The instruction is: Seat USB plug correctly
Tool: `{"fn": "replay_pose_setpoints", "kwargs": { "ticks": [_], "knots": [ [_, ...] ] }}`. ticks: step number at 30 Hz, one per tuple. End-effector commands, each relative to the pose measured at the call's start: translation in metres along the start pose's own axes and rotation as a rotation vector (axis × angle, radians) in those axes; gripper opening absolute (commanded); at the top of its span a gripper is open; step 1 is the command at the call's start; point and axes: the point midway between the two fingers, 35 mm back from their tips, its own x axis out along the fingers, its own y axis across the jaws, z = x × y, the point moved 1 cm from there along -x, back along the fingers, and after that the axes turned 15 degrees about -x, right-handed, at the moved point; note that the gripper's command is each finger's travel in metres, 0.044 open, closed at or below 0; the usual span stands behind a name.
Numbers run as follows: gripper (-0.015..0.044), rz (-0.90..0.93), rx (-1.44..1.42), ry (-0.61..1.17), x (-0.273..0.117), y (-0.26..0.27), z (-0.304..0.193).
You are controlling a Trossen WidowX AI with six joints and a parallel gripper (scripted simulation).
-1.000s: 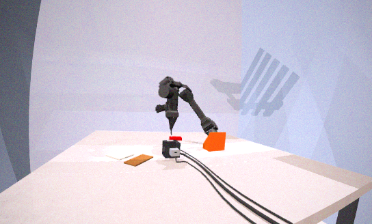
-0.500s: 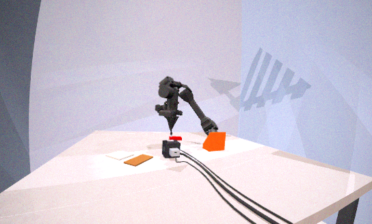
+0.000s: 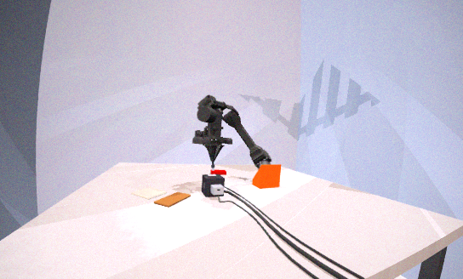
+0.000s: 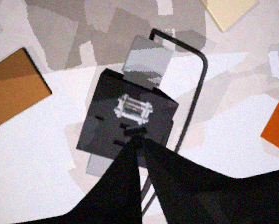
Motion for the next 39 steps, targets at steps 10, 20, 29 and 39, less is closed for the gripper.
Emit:
{"fn": "replay_pose_setpoints", "kwargs": {
  "ticks": [10, 20, 29, 39],
  "knots": [
    [0.0000, 0.000, 0.339, 0.000, 0.0001, 0.0000, -0.0001],
    [0.0000, 0.000, 0.457, 0.000, 0.0001, 0.0000, -0.0001],
    [0.0000, -0.001, 0.452, -0.001, 0.0001, -0.0002, 0.0001],
    [0.0000, -0.002, 0.458, -0.004, 0.0012, -0.0006, 0.0004]
  ]
}}
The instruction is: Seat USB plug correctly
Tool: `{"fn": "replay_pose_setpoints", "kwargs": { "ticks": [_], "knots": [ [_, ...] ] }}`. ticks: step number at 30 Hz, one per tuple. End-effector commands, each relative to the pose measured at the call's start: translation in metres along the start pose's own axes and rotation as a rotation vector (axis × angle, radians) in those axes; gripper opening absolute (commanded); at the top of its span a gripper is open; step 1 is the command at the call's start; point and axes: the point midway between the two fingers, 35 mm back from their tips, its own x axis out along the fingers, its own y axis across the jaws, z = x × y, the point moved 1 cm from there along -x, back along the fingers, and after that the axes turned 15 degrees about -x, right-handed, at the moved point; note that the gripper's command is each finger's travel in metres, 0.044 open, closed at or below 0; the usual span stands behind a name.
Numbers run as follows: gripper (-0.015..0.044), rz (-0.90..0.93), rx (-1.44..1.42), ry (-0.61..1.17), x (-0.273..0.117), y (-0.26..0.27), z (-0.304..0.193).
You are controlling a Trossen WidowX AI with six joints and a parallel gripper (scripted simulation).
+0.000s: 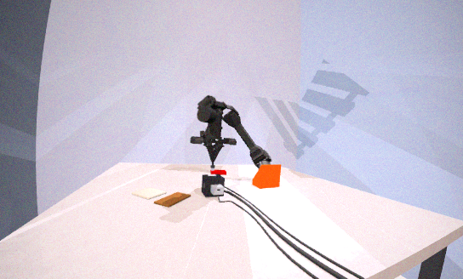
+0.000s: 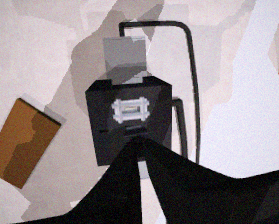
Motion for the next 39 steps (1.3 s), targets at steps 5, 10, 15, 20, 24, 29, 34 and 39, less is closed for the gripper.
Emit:
{"fn": "replay_pose_setpoints", "kwargs": {
  "ticks": [5, 10, 15, 20, 24, 29, 34, 39],
  "knots": [
    [0.0000, 0.001, 0.009, -0.004, 0.0010, 0.0000, 0.0006],
    [0.0000, 0.001, 0.012, -0.006, 0.0016, -0.0001, 0.0009],
    [0.0000, 0.001, 0.015, -0.008, 0.0022, -0.0003, 0.0011],
    [0.0000, 0.000, 0.018, -0.009, 0.0028, -0.0004, 0.0014],
    [0.0000, 0.000, 0.020, -0.011, 0.0032, -0.0005, 0.0016],
    [0.0000, -0.001, 0.023, -0.012, 0.0038, -0.0007, 0.0018],
    [0.0000, -0.001, 0.026, -0.014, 0.0044, -0.0008, 0.0021],
    [0.0000, -0.002, 0.029, -0.015, 0.0050, -0.0010, 0.0023]
  ]
}}
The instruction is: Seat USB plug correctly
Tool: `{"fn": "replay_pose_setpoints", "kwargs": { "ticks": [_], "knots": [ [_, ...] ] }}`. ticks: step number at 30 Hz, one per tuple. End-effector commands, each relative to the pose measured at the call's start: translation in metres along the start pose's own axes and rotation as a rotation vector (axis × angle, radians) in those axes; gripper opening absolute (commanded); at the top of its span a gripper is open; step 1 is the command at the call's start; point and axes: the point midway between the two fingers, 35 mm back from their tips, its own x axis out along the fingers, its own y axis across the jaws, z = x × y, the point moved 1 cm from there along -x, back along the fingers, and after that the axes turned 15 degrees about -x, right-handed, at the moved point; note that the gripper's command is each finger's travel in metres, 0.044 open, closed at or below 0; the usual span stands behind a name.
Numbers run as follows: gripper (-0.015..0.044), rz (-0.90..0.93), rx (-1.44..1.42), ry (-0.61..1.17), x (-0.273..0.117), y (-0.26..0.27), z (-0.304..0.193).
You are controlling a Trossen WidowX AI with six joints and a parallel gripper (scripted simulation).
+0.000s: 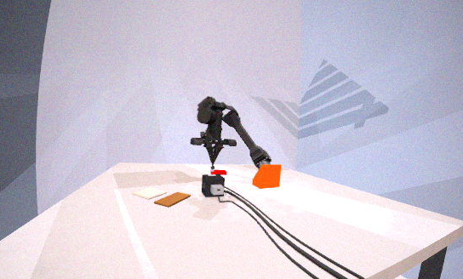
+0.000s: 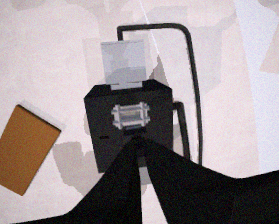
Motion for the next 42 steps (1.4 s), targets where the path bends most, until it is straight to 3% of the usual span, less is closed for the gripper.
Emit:
{"fn": "replay_pose_setpoints", "kwargs": {
  "ticks": [1, 42],
  "knots": [
    [0.0000, 0.003, 0.008, -0.003, 0.0004, 0.0003, 0.0005],
    [0.0000, -0.001, 0.032, -0.016, 0.0053, -0.0007, 0.0026]
  ]
}}
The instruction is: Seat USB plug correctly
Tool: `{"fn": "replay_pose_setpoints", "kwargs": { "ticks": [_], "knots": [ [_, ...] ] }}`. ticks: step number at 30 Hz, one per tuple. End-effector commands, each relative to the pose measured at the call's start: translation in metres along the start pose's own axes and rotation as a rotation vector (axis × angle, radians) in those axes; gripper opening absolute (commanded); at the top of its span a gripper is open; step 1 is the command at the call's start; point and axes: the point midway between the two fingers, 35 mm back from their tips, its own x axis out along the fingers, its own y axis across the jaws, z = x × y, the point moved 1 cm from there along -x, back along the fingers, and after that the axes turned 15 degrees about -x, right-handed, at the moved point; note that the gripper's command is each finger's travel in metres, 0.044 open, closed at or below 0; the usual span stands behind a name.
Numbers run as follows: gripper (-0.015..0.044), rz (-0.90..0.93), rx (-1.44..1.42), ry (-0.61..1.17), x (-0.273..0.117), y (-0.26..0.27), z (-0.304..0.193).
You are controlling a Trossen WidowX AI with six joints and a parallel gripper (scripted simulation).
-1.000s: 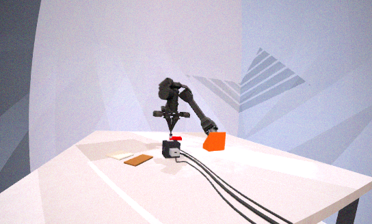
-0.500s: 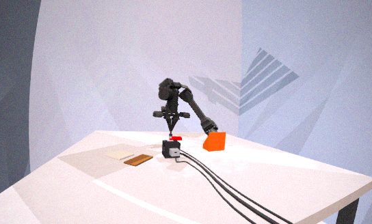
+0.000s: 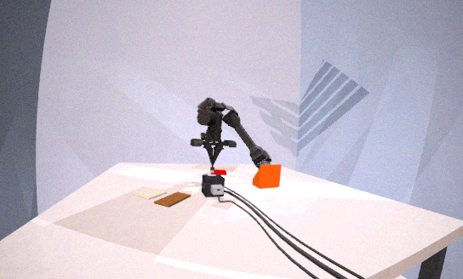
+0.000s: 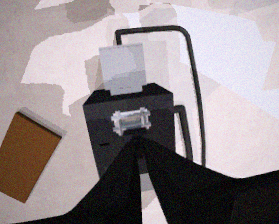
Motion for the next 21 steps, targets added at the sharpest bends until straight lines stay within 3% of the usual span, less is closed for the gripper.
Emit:
{"fn": "replay_pose_setpoints", "kwargs": {
  "ticks": [1, 21],
  "knots": [
    [0.0000, 0.003, 0.008, -0.003, 0.0004, 0.0004, 0.0005],
    [0.0000, 0.001, 0.020, -0.009, 0.0028, -0.0001, 0.0015]
  ]
}}
